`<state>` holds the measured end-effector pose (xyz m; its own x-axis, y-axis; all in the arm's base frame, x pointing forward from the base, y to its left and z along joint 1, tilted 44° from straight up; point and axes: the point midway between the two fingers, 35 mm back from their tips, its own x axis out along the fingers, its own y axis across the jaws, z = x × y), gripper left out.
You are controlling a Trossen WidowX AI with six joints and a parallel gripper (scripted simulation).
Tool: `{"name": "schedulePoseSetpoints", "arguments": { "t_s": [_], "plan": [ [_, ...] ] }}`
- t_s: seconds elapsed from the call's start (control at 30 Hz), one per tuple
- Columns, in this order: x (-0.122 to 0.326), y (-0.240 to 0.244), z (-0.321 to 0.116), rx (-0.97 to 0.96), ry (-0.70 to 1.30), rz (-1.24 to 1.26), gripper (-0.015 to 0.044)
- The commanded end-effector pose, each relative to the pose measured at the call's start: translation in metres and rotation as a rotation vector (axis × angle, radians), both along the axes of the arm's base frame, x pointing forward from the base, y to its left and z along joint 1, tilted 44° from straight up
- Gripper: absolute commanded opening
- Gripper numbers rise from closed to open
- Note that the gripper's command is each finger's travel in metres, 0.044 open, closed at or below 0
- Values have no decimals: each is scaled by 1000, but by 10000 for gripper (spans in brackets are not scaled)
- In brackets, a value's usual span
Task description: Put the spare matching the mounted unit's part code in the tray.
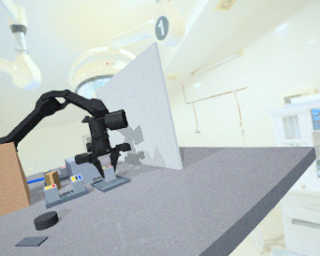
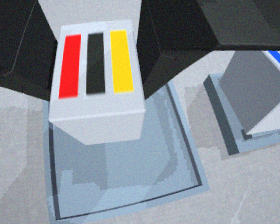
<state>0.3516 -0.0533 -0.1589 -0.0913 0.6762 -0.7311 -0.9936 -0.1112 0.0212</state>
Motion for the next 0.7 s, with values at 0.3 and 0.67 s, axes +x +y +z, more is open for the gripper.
{"name": "schedulePoseSetpoints", "arguments": {
  "t_s": [0.3, 0.67],
  "plan": [
    [0, 1, -1, 0, 0, 0, 210],
    [5, -17, 16, -2, 0, -2, 440]
  ]
}}
